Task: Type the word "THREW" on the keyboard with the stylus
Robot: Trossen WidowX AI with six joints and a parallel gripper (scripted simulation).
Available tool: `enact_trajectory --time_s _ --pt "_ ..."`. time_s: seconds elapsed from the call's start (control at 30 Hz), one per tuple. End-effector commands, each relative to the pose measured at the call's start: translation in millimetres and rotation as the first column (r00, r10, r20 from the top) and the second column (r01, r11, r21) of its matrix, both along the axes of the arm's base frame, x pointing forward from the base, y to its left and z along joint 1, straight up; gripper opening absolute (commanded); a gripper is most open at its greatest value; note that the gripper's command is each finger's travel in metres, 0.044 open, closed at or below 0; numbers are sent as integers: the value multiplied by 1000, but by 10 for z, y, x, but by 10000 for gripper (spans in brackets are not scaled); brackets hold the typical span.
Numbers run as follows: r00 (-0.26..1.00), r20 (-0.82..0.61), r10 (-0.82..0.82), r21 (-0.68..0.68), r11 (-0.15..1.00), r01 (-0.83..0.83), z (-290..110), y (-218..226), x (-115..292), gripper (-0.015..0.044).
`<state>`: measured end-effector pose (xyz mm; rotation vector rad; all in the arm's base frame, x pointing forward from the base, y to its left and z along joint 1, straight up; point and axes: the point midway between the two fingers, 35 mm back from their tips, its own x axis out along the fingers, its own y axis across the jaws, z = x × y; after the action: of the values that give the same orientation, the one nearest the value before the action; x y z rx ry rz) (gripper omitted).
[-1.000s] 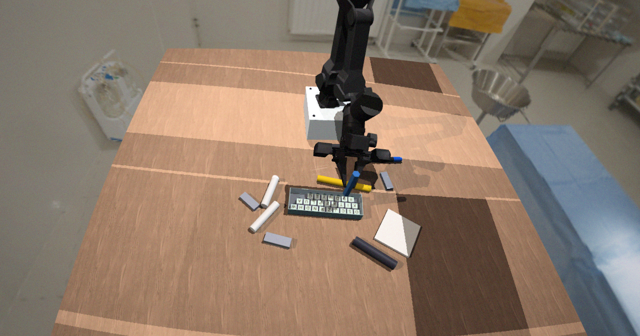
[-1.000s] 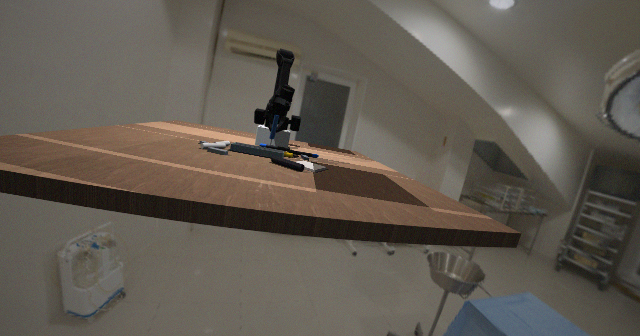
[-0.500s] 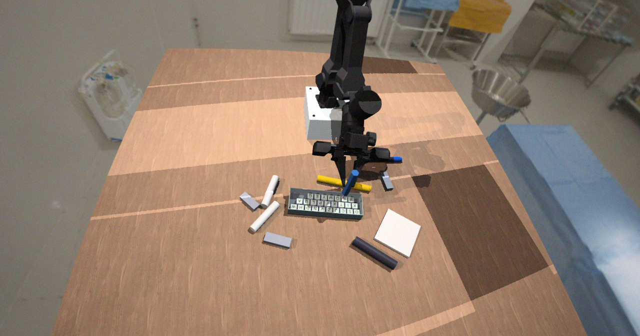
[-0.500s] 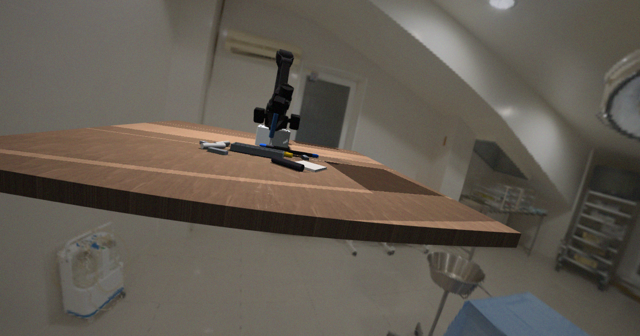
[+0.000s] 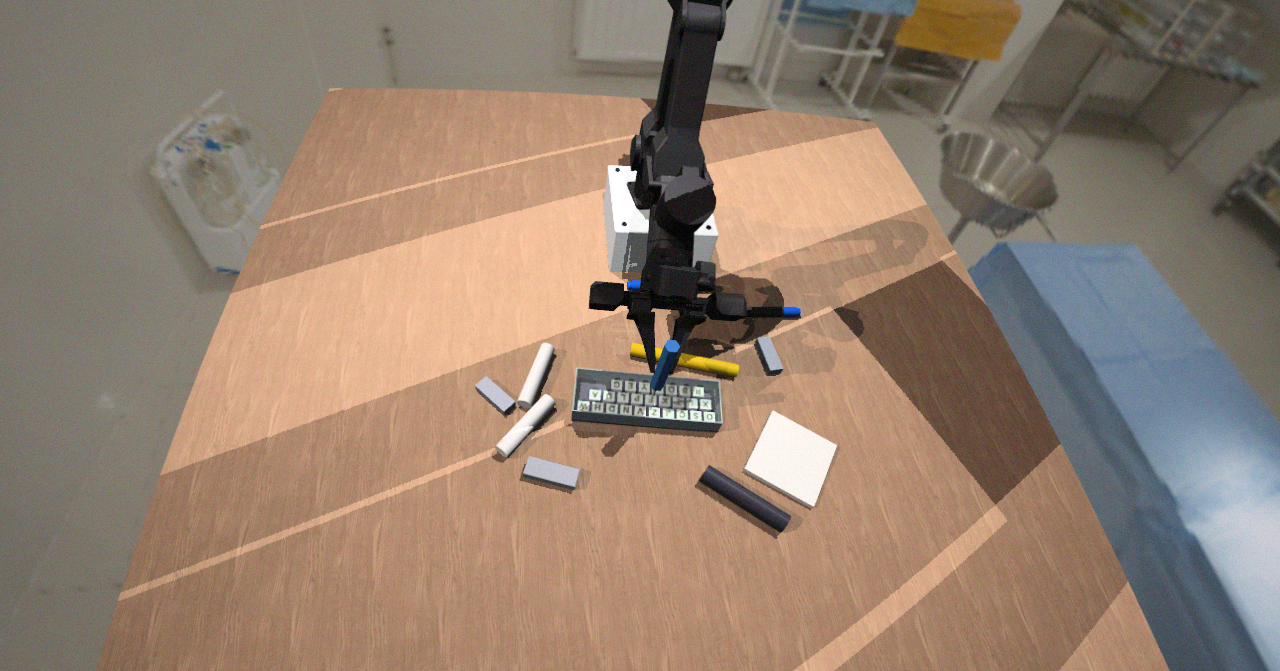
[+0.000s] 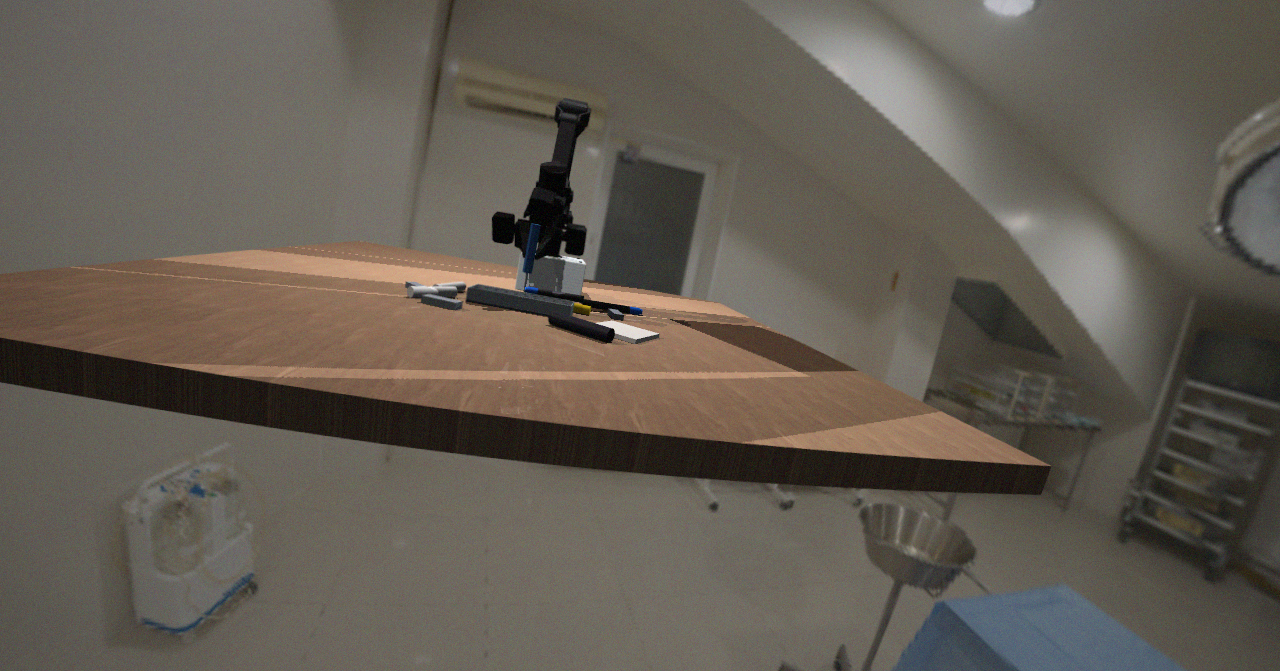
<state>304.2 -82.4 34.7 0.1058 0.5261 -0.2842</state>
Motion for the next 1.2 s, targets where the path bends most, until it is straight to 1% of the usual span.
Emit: enact_trajectory --time_s 0.0,0.63,0.8,1.17 --pt "1000 3 6 1 1000 -6 13 -103 4 0" --pt "999 41 18 7 1000 -19 75 -688 -156 0" --pt "999 43 19 6 1000 -19 56 -708 -165 0" --pt "999 41 19 6 1000 -19 -119 -698 -177 0"
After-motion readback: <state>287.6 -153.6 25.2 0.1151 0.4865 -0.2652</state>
